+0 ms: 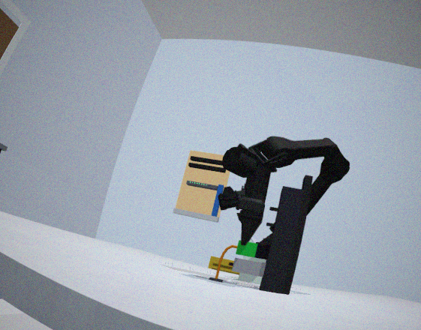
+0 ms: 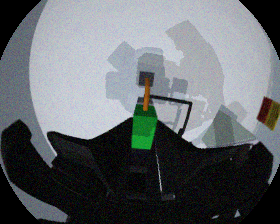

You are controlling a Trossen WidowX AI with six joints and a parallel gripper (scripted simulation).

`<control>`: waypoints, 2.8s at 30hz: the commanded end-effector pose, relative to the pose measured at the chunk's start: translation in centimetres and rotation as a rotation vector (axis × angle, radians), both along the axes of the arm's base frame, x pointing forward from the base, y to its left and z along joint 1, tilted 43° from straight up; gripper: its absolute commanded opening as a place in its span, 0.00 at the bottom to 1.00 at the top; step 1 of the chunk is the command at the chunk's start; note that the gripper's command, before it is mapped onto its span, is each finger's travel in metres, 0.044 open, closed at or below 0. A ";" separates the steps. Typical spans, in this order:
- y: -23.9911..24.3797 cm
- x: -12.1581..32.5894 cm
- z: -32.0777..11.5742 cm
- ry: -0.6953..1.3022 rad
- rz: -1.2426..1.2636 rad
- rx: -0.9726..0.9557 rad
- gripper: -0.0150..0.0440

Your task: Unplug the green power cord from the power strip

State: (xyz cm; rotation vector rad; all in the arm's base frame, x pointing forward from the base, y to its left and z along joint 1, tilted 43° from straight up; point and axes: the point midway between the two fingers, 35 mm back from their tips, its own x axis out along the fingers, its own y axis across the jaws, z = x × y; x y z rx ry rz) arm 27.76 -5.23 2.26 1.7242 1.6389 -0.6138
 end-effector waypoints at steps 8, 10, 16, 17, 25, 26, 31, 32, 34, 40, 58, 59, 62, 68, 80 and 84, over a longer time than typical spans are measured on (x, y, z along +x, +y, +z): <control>-0.7 0.2 -0.5 -0.002 0.000 -0.001 0.25; -0.9 0.3 -0.7 -0.002 0.000 -0.001 0.25; -1.6 0.5 -1.3 -0.001 -0.001 -0.002 0.25; -1.8 0.5 -1.3 -0.001 -0.001 -0.002 0.25; -2.8 0.6 -2.1 -0.001 -0.002 -0.002 0.25; -3.0 0.6 -2.2 -0.001 -0.002 -0.003 0.25; -3.7 0.7 -2.6 -0.001 -0.003 -0.003 0.25; -3.8 0.7 -2.7 0.000 -0.003 -0.003 0.25; -4.1 0.7 -2.9 0.000 -0.003 -0.003 0.25; -4.9 0.7 -3.4 0.000 -0.004 -0.002 0.25; -4.4 0.5 -3.6 0.000 -0.005 0.001 0.79; -4.4 0.5 -3.6 0.000 -0.005 0.001 0.83; -5.5 0.7 -4.2 0.000 -0.005 -0.001 0.97; -9.7 1.0 -6.7 -0.001 -0.005 -0.003 1.00; -9.7 1.0 -6.7 -0.001 -0.005 -0.003 1.00; -9.7 1.0 -6.7 -0.001 -0.005 -0.003 1.00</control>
